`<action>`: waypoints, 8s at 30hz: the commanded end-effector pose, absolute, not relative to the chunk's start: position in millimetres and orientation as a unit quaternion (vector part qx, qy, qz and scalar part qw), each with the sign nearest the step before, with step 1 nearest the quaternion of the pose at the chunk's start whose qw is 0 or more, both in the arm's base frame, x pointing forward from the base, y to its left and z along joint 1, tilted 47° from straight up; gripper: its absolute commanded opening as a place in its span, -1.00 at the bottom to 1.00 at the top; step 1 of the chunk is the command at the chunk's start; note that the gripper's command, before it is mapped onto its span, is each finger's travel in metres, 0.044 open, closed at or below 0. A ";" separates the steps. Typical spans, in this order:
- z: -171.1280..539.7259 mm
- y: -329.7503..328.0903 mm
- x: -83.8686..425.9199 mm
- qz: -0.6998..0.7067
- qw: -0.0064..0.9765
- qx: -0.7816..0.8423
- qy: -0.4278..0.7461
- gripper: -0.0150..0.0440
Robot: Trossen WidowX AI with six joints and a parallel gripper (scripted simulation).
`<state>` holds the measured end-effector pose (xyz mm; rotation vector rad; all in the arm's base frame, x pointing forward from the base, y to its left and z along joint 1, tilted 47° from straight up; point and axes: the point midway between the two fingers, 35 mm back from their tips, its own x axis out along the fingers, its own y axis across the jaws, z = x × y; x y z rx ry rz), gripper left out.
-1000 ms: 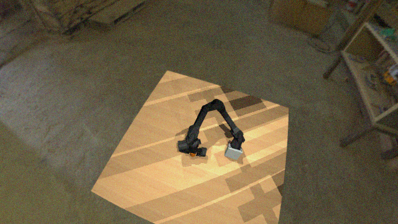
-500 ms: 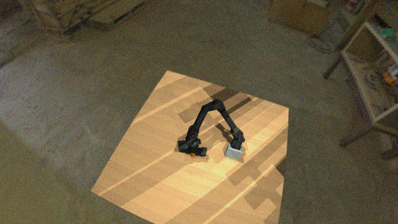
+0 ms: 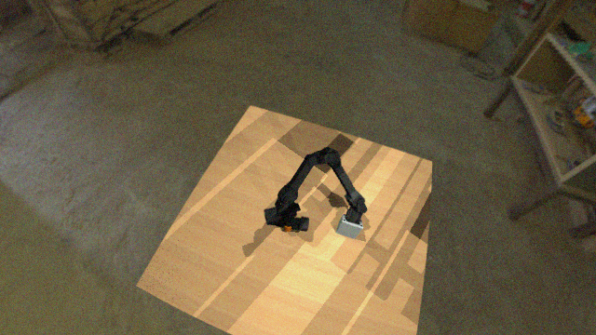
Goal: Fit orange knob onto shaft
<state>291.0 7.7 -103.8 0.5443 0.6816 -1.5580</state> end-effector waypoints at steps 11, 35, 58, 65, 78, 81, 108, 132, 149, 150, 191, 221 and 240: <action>-72.9 43.0 300.2 -0.677 0.628 0.243 0.297 -0.49; -34.1 72.8 305.9 -0.678 0.627 0.243 0.297 -0.49; -1.6 17.3 329.5 -0.671 0.628 0.250 0.304 -0.49; 8.9 -0.9 333.9 -0.670 0.629 0.250 0.305 -0.49; 28.8 -35.6 338.5 -0.671 0.629 0.249 0.302 -0.49; 33.5 -43.8 338.8 -0.672 0.630 0.248 0.302 -0.49; 70.0 -107.4 331.8 -0.681 0.629 0.238 0.291 -0.49; 54.4 -126.9 331.5 -0.682 0.629 0.239 0.289 -0.49; 54.8 -123.7 328.0 -0.682 0.628 0.239 0.289 -0.49; 55.2 -123.2 327.8 -0.682 0.628 0.239 0.289 -0.49; 56.3 -123.1 328.9 -0.615 0.662 0.117 0.412 -0.49; 57.2 -123.3 328.9 -0.590 0.668 0.078 0.447 -0.49; 52.0 -126.0 328.5 -0.559 0.672 0.033 0.485 -0.49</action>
